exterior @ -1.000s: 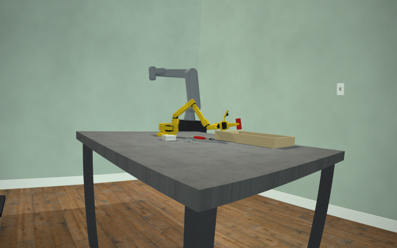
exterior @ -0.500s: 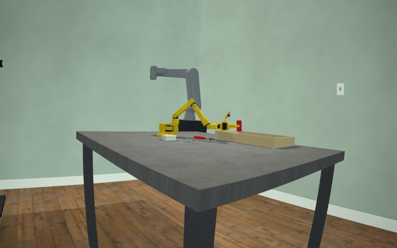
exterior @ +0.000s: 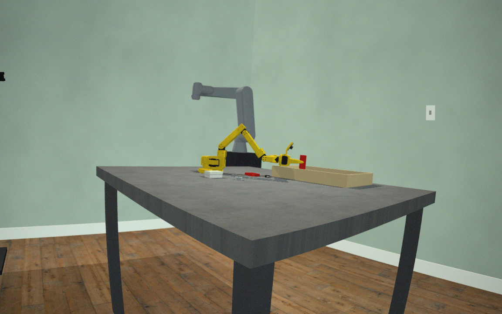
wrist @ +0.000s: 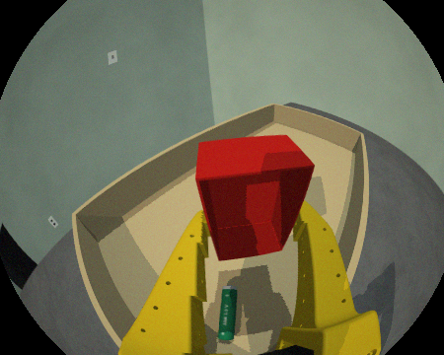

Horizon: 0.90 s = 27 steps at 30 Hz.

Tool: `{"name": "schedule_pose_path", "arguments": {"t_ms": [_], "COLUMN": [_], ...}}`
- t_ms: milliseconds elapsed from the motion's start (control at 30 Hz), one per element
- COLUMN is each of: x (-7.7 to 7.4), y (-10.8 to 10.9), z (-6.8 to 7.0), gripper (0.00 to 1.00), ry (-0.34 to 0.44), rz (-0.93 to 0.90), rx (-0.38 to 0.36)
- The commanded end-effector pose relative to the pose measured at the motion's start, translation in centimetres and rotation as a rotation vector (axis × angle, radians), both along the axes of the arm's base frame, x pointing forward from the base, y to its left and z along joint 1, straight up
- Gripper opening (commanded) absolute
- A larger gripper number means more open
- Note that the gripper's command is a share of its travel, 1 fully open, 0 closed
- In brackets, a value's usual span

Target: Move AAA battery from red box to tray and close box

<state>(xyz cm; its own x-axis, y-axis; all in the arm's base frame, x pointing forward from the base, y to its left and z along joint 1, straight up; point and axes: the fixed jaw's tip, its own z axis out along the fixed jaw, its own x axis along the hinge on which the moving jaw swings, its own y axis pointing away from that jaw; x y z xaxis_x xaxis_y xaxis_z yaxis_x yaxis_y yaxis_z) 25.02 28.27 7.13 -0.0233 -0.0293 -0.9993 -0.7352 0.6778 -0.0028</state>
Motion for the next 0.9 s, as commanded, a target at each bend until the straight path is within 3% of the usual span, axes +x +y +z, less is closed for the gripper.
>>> {"name": "schedule_pose_path", "arguments": {"t_ms": [0,867], "x": [0.3,0.3], "y": [0.1,0.0], "z": [1.2,0.0], "gripper": [0.21,0.21], "ry": [-0.004,0.089], "rz": [-0.006,-0.007], "rx": [0.010,-0.084]}}
